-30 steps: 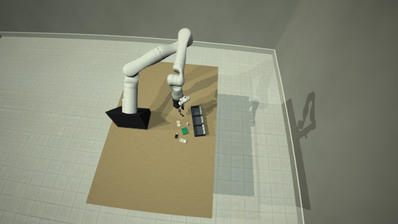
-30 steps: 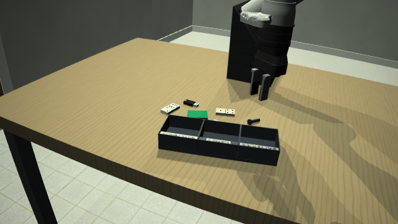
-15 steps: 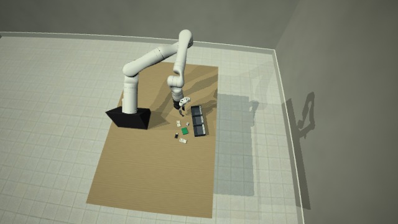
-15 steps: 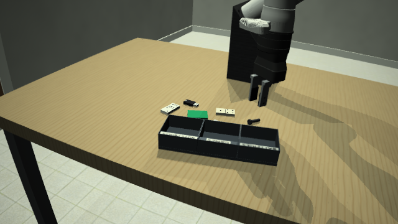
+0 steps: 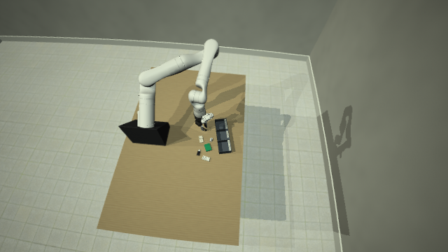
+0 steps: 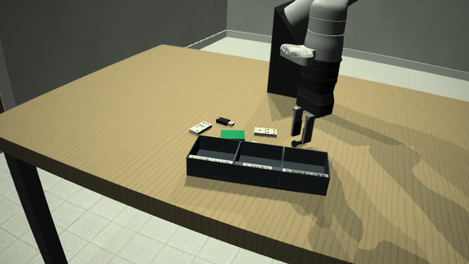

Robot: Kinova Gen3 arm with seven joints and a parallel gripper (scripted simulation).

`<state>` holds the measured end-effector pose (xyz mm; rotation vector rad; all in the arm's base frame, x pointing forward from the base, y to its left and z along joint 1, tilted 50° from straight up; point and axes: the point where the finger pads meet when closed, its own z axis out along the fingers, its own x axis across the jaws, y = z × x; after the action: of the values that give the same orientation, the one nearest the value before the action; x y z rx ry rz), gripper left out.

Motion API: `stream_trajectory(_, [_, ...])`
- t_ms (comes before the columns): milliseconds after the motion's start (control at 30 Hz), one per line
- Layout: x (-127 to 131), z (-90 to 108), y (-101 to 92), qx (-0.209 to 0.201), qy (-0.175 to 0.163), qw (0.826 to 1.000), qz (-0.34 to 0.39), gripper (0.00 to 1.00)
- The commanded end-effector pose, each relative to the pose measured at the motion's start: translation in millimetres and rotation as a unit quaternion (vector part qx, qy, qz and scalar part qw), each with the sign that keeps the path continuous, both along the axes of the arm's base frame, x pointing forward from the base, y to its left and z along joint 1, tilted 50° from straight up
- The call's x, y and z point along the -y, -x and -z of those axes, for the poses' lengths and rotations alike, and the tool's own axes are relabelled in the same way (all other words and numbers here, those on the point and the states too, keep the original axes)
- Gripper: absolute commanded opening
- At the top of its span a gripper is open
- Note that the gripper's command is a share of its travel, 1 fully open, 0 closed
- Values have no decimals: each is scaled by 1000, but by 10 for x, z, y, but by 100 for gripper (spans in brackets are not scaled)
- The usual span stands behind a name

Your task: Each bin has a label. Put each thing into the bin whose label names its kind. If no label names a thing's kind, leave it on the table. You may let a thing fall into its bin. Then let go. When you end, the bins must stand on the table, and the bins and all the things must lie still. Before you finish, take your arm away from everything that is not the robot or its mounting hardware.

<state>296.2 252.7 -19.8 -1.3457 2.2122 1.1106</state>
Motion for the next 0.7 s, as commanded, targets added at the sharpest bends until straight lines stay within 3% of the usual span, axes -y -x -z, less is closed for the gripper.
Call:
stream_trajectory(0, [1, 19, 12, -2, 1, 1000, -1, 62])
stream_trajectory(667, [-100, 90, 1, -2, 1, 1000, -1, 62])
